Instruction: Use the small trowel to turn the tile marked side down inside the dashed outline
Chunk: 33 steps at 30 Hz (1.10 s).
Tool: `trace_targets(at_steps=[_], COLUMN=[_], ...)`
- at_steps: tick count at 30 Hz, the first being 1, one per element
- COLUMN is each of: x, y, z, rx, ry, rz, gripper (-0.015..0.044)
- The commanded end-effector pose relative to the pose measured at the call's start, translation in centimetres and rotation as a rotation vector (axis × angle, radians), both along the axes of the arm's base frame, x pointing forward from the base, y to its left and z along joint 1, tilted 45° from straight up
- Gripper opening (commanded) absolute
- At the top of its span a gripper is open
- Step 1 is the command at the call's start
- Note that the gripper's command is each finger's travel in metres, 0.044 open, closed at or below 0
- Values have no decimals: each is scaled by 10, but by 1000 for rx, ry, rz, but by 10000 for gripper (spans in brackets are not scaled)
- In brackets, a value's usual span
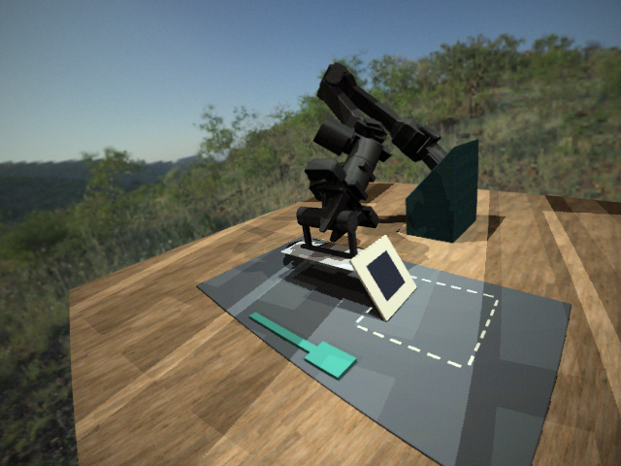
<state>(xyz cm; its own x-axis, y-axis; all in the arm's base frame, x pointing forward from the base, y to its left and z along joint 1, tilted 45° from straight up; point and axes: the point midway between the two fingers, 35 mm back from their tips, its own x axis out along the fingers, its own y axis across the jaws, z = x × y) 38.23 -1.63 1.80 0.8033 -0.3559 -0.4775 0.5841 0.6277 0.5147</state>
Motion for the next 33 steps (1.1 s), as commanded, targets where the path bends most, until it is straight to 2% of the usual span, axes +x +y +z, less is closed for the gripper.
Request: trace_targets(at_steps=[1,10,17,33], x=[-2,-5,-5,-2], y=[17,35,36,16], z=[-7,-32,-33,29], rx=[5,6,6,5], ry=[-5,-5,-5,-6], rz=[10,10,10,10], gripper=[0,0,0,0])
